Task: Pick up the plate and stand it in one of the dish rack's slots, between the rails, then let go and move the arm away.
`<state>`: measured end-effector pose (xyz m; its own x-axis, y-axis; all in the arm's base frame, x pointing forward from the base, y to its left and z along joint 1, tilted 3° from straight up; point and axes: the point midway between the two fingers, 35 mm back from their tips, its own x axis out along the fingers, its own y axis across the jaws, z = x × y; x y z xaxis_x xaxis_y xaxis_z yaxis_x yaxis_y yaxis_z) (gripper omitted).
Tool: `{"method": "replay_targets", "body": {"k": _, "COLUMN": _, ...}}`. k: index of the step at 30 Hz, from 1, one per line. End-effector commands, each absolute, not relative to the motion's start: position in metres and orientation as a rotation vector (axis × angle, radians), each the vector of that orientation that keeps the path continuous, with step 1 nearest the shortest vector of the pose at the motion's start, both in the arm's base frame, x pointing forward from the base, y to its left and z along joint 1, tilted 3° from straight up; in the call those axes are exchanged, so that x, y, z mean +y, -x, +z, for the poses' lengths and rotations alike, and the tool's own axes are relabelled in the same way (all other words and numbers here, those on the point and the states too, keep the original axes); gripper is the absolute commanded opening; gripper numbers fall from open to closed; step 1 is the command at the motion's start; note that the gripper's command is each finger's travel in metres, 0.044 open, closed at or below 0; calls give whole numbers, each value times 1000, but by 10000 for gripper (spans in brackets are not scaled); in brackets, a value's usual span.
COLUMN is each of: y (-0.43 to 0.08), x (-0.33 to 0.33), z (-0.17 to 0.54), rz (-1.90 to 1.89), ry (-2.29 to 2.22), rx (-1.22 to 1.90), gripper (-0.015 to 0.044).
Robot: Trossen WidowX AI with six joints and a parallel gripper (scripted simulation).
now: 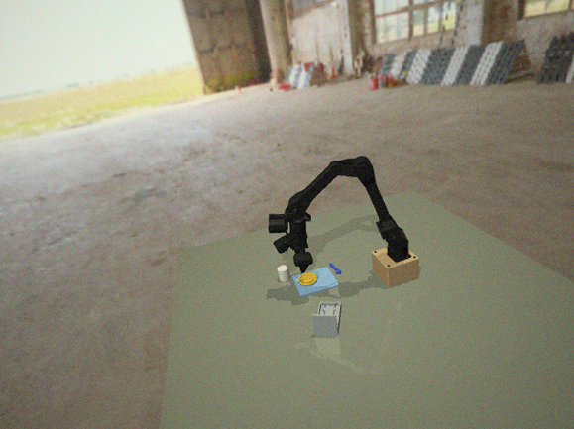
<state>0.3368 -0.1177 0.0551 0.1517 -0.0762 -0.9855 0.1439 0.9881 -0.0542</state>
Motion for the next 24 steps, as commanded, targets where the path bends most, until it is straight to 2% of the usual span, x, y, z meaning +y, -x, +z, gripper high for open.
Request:
{"method": "replay_targets", "body": {"k": 1, "y": -322, "x": -121, "z": 37, "rz": -76, "ry": -62, "rx": 1492, "gripper": 400}}
{"method": "replay_targets", "body": {"k": 24, "y": -325, "x": -121, "z": 10, "rz": -73, "ry": -65, "rx": 1496, "gripper": 400}}
